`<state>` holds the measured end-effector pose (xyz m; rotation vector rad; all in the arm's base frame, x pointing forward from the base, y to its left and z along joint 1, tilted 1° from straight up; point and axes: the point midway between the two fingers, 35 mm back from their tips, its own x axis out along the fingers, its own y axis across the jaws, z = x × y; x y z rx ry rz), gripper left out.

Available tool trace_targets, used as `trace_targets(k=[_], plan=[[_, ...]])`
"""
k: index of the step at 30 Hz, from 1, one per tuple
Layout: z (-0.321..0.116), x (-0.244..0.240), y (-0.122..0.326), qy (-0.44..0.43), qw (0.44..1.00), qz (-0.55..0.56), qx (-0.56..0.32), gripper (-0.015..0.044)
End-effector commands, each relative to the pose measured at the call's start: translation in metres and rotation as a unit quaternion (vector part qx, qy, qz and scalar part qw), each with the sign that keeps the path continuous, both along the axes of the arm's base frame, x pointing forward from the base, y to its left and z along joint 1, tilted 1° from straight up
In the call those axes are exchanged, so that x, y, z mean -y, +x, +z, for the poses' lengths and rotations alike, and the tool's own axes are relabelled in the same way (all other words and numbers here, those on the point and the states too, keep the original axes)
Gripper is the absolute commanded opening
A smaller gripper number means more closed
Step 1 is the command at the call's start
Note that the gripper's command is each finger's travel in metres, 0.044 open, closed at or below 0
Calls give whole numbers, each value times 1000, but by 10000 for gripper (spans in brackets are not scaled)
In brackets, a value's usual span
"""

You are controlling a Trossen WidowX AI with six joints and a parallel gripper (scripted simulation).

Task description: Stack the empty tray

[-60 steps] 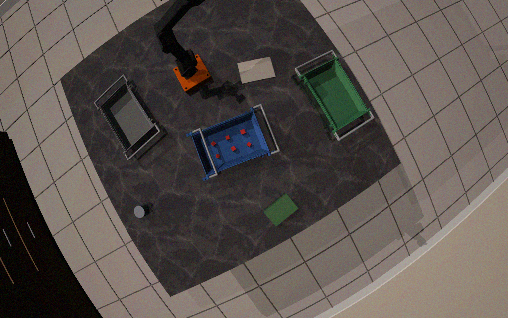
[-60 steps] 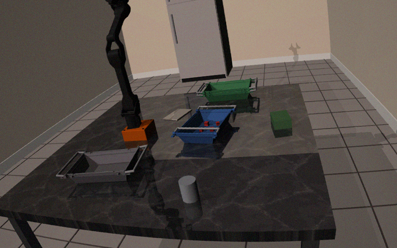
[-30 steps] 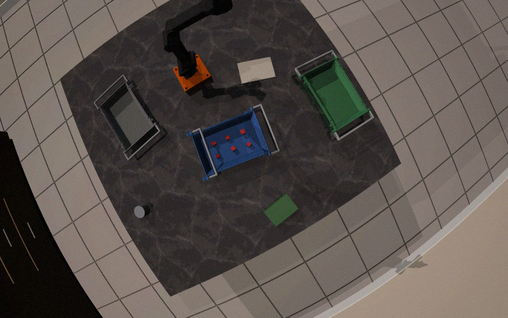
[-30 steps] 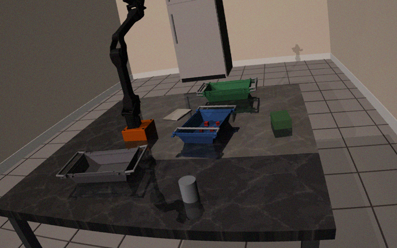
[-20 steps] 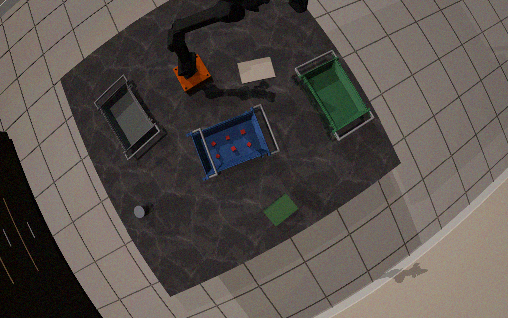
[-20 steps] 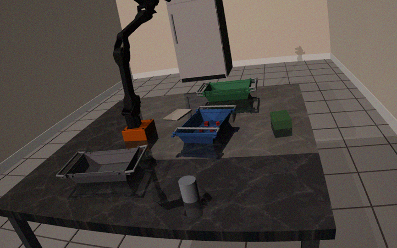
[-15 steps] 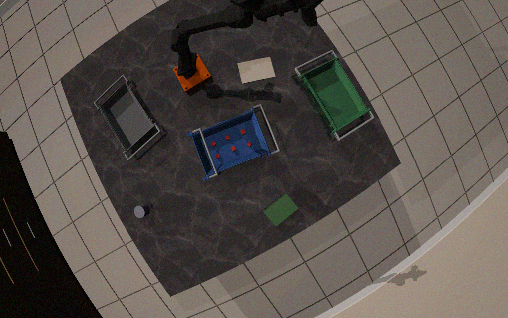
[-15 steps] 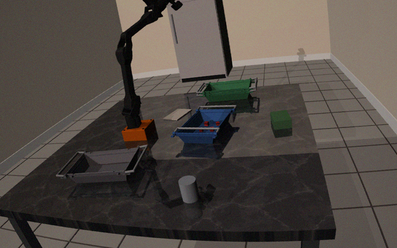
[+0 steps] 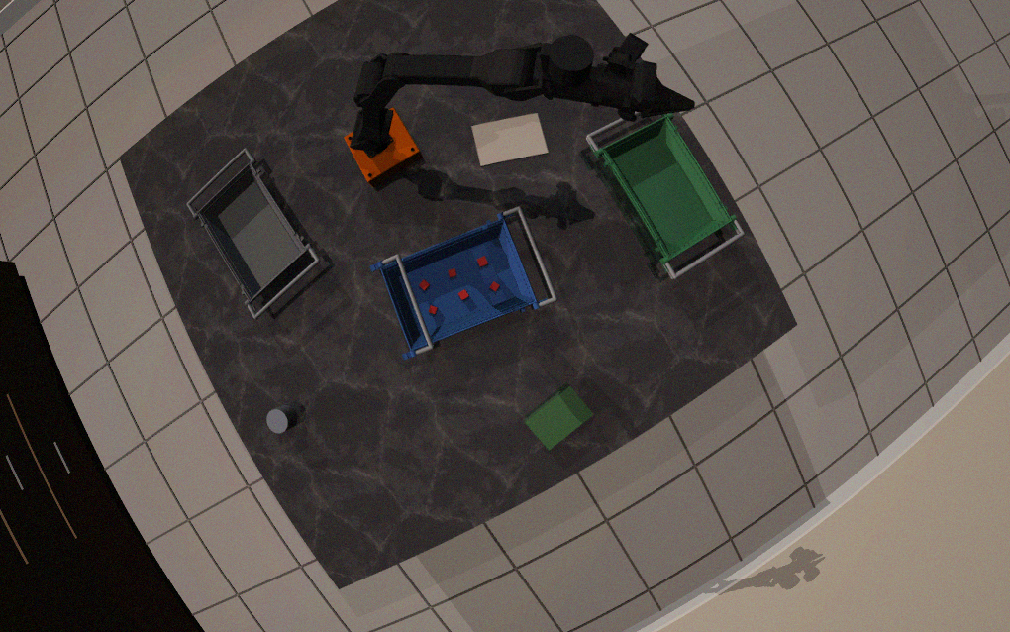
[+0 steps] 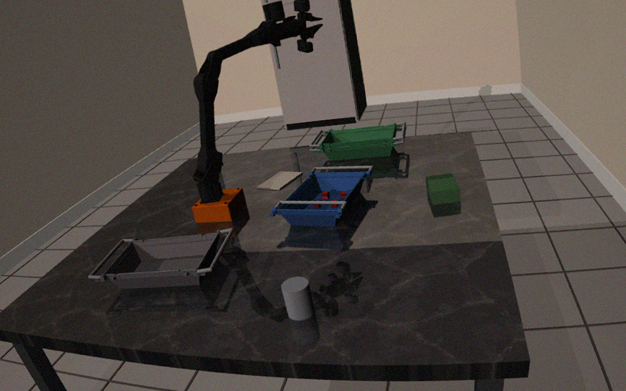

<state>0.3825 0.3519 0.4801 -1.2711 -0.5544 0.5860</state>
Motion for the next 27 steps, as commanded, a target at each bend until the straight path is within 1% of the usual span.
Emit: trace_targets(k=[1, 5, 8, 11, 14, 17, 21, 24, 27], plan=[[-50, 8, 29, 6, 994, -25, -105, 88], [-109, 29, 59, 34, 967, -69, -244, 88], [-145, 45, 73, 58, 937, -107, -328, 88], [-190, 68, 84, 96, 881, -167, -432, 88], [-233, 94, 90, 137, 808, -237, -521, 88], [-273, 121, 91, 180, 720, -313, -592, 88], [-325, 164, 82, 241, 571, -428, -658, 88], [-358, 195, 68, 283, 446, -515, -676, 88], [-385, 226, 50, 318, 314, -597, -666, 88]])
